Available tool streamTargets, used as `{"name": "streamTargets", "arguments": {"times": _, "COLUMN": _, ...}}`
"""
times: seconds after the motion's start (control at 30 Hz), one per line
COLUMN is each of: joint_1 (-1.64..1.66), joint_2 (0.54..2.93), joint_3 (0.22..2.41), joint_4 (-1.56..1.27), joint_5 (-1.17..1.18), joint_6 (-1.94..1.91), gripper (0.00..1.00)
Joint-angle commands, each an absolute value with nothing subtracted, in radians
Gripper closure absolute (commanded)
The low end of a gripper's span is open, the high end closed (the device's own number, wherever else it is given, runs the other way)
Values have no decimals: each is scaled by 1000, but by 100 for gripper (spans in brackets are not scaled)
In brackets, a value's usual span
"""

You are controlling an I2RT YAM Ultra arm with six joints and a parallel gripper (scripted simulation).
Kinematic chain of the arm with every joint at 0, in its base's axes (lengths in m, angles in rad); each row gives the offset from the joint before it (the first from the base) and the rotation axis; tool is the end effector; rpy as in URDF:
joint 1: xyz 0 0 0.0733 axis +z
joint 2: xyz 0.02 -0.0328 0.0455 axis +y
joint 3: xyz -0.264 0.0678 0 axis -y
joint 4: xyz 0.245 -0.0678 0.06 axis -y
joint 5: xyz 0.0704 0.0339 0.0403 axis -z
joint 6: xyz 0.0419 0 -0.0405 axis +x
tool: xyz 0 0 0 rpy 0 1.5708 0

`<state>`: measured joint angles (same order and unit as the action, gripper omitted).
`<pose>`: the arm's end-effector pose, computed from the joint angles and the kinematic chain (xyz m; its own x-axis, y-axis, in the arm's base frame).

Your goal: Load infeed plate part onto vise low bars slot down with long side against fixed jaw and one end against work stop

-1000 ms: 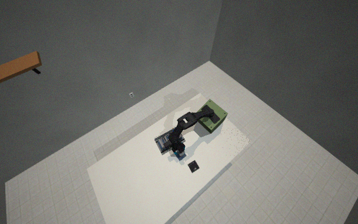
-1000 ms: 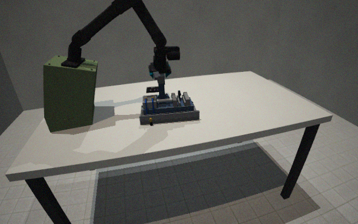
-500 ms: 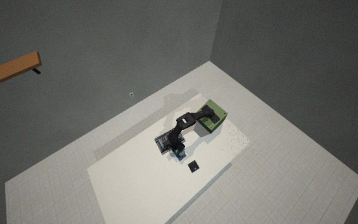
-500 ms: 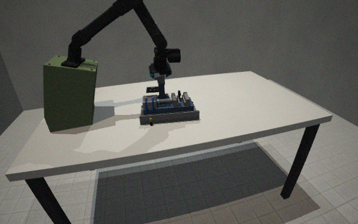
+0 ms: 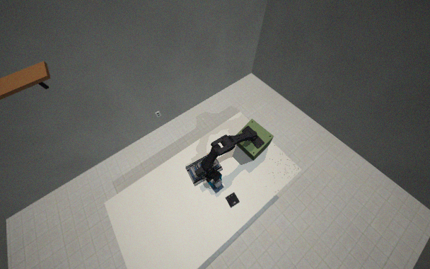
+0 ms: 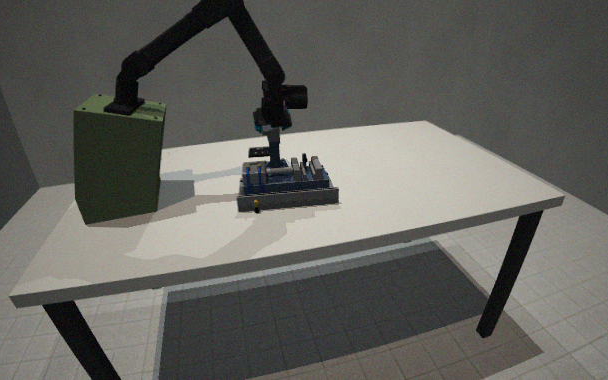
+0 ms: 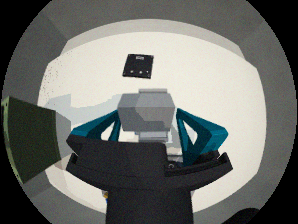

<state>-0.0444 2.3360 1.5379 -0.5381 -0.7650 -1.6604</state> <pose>0.4410 0.0106 0.0777 0.2152 -0.7288 -0.6501 -0.9562 -0.0221 -0.2918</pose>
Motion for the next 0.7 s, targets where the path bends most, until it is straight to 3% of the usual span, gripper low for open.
{"name": "streamTargets", "arguments": {"times": 0.0, "joint_1": -59, "joint_2": 2342, "joint_3": 1568, "joint_4": -565, "joint_5": -809, "joint_6": -1673, "gripper": 19}}
{"name": "streamTargets", "arguments": {"times": 0.67, "joint_1": -66, "joint_2": 2356, "joint_3": 1578, "joint_4": -574, "joint_5": -836, "joint_6": -1686, "gripper": 19}}
